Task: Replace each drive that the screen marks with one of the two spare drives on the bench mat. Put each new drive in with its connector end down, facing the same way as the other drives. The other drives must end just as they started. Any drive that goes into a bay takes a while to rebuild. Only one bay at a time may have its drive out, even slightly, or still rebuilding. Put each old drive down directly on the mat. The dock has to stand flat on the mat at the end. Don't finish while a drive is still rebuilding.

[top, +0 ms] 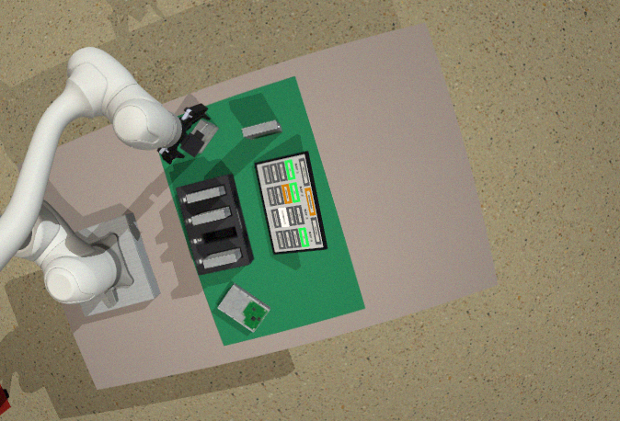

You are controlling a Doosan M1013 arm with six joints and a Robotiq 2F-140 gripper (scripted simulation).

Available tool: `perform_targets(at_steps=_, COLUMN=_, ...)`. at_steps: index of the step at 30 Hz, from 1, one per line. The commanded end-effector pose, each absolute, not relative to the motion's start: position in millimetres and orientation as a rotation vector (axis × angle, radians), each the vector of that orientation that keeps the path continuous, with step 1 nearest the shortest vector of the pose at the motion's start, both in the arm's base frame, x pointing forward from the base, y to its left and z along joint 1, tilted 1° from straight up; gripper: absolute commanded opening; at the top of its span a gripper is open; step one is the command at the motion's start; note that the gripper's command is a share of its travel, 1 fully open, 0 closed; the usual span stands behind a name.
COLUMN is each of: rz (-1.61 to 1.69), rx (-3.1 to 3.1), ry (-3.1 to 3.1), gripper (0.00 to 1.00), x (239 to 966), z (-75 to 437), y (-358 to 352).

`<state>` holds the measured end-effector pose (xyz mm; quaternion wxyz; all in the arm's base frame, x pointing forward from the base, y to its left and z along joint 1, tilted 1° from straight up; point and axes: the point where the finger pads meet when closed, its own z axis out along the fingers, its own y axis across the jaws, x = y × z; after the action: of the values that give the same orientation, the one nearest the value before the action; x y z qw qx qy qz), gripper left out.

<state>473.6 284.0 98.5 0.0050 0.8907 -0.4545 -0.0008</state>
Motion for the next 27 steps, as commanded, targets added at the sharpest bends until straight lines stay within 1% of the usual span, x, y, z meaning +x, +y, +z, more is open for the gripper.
perform_targets(at_steps=1, rz=-0.002, rx=2.790, ry=-1.424, gripper=0.89, x=474.0, z=91.6, y=284.2)
perform_targets(at_steps=27, rz=-0.002, rx=2.790, ry=-1.424, gripper=0.89, x=473.7, z=43.2, y=283.8)
